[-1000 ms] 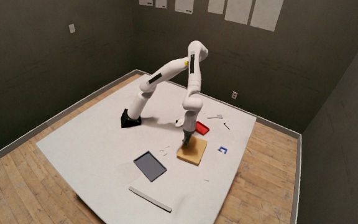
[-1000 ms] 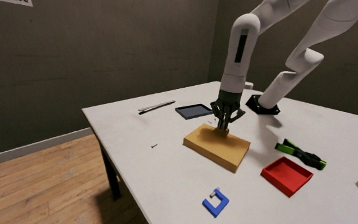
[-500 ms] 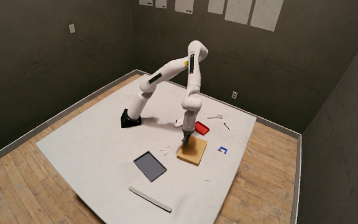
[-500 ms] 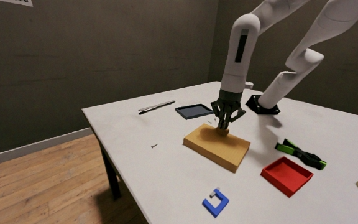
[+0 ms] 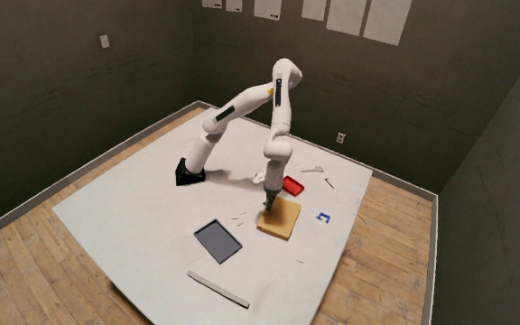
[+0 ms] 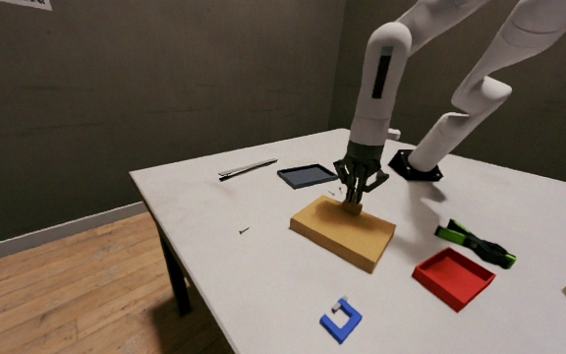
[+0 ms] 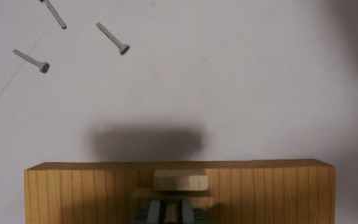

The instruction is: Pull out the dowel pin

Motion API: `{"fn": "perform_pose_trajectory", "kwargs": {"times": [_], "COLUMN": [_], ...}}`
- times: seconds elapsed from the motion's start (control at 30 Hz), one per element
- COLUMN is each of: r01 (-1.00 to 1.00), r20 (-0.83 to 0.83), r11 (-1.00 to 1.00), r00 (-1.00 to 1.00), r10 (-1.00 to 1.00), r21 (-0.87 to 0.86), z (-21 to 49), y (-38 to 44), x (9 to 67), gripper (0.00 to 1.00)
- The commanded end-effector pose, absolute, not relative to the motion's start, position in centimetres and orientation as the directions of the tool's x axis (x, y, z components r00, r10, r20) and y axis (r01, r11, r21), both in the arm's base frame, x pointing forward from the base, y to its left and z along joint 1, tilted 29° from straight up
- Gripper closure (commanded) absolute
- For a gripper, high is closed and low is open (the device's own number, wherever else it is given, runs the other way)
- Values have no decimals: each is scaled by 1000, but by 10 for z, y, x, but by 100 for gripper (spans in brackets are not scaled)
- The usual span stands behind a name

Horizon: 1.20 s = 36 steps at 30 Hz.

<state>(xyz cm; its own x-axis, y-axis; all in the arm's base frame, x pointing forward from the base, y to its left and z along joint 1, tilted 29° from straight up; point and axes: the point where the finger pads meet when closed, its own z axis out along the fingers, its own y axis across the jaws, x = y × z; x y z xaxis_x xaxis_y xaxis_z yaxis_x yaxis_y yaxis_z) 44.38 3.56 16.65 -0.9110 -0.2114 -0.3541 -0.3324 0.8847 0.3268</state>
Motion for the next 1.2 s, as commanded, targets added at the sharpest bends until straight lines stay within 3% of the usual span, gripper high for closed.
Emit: {"fn": "perform_pose_trajectory", "kwargs": {"times": [0.0, 1.17], "r01": [-334, -348], "r20": [-360, -366], "r11": [886, 882], "r00": [-908, -903], "r10": [-212, -225], "r21": [323, 317], "z": [167, 166], "y": [34, 33], "x": [443, 441], "gripper": [90, 90]}}
